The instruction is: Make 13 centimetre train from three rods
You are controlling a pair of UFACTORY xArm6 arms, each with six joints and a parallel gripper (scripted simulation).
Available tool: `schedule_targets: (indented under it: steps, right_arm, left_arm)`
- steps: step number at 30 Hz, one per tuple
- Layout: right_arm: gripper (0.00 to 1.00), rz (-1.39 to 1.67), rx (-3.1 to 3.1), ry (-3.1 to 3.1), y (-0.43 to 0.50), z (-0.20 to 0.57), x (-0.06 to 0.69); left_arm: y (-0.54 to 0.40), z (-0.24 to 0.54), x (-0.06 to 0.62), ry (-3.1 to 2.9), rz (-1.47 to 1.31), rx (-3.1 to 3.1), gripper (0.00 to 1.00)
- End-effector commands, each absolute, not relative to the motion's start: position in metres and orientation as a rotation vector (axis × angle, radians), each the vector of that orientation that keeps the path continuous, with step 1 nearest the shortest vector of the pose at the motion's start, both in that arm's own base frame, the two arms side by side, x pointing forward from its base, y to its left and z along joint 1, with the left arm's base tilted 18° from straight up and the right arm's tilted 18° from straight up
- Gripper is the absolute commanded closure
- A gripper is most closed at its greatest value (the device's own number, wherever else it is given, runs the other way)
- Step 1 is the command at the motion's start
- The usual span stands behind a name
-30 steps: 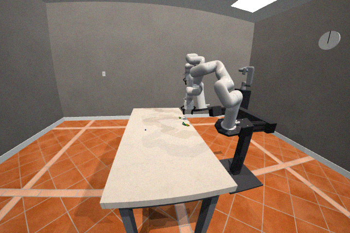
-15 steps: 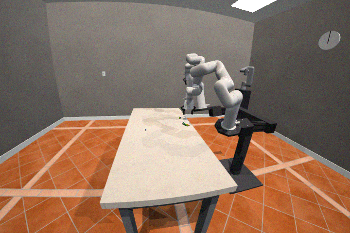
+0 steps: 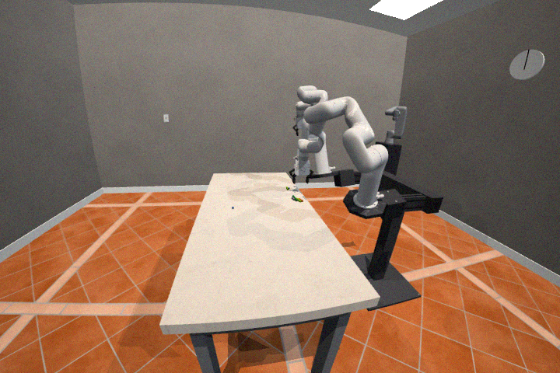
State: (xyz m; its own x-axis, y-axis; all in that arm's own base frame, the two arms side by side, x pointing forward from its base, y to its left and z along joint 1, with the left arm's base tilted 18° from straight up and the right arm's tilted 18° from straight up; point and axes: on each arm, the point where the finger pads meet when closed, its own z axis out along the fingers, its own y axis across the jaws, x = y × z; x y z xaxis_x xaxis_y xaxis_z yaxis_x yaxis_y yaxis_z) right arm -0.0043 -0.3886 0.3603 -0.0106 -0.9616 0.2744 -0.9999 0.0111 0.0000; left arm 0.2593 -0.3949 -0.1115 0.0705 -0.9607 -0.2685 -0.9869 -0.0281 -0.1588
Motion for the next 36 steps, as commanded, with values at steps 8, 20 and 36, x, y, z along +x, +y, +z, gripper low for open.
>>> schedule_targets:
  steps: [8,20,36]
  right_arm:
    - [0.00,0.292,2.058,-2.081,-0.389,0.362,-0.004]
    - [0.00,0.292,2.058,-2.081,-0.389,0.362,-0.004]
    - [0.00,0.292,2.058,-2.081,-0.389,0.362,-0.004]
  left_arm:
    - [-0.397,-0.110,0.260,1.954,0.117,-2.055,0.00]
    - [-0.395,-0.103,0.297,1.953,0.117,-2.055,0.00]
    - [-0.394,-0.103,0.300,1.953,0.118,-2.055,0.00]
